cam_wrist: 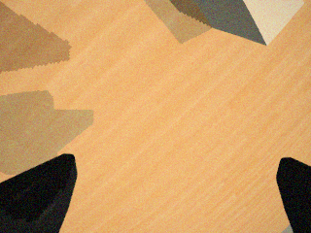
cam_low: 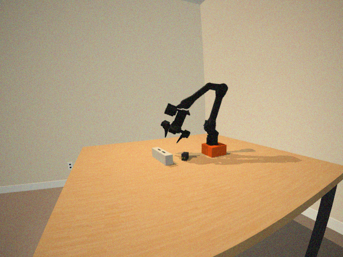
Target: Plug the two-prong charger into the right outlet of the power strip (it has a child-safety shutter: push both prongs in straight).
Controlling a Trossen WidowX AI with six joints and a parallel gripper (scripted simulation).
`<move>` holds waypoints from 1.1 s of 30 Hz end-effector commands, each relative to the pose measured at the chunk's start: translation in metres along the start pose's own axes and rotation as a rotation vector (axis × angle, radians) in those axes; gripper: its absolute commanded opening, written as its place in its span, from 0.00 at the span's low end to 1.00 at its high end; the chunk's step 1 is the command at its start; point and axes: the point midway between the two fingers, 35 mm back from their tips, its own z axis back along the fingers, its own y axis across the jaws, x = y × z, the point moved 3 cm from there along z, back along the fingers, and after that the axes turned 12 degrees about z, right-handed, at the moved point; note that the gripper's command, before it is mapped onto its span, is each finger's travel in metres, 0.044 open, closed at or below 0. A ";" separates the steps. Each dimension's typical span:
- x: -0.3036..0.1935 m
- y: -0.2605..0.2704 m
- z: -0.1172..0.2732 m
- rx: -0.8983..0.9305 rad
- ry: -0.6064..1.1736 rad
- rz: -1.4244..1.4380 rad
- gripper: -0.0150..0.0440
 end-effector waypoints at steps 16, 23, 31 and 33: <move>0.049 0.022 0.009 0.172 -0.117 -0.038 1.00; 0.070 0.035 0.016 0.266 -0.145 -0.056 1.00; 0.090 0.051 0.026 0.378 -0.154 -0.077 1.00; 0.095 0.055 0.029 0.406 -0.152 -0.082 1.00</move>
